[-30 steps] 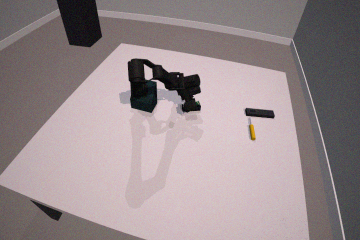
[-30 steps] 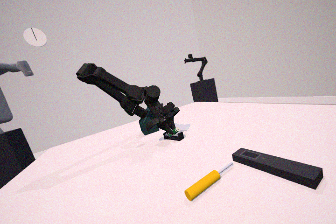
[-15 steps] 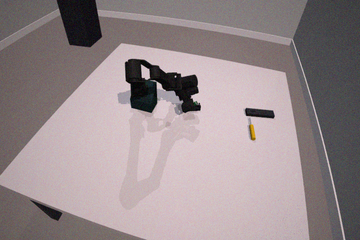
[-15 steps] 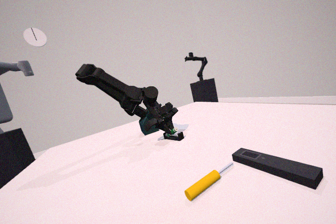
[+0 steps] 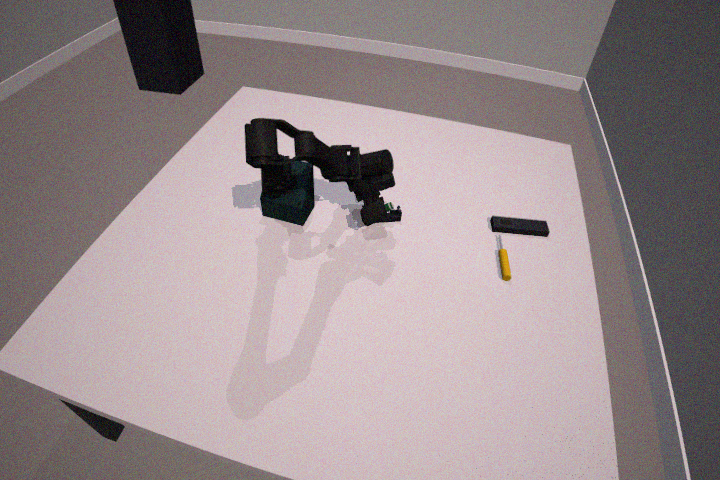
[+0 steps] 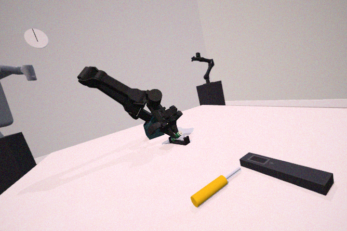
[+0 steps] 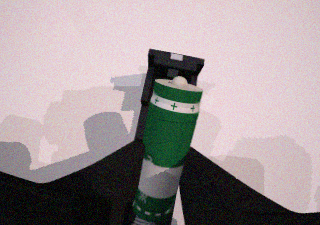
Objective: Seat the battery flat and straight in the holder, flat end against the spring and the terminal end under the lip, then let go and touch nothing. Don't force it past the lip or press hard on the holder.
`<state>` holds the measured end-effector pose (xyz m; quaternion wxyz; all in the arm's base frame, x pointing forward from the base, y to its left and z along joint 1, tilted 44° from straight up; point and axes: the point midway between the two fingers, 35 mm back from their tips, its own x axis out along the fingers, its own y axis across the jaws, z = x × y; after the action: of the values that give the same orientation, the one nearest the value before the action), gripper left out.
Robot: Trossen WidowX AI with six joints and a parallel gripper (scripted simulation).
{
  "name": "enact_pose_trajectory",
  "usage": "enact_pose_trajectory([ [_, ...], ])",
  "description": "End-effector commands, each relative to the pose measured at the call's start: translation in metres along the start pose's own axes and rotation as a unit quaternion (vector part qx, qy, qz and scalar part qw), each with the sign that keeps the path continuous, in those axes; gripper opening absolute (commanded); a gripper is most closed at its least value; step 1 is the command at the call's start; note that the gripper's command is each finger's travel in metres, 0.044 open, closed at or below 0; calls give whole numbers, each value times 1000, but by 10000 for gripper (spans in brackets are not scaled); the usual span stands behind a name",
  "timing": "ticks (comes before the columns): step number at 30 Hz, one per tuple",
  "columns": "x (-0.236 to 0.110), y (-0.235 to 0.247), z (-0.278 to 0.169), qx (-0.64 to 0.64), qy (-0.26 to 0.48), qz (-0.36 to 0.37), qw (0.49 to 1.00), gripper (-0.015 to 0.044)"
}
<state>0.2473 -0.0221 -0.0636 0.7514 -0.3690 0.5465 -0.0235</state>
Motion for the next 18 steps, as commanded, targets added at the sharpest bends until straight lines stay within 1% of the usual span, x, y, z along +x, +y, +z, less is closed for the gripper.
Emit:
enact_pose_trajectory([
  [1,0,2,-6,-4,9,3,1000,64],
  [18,0,2,-6,-3,11,2,1000,64],
])
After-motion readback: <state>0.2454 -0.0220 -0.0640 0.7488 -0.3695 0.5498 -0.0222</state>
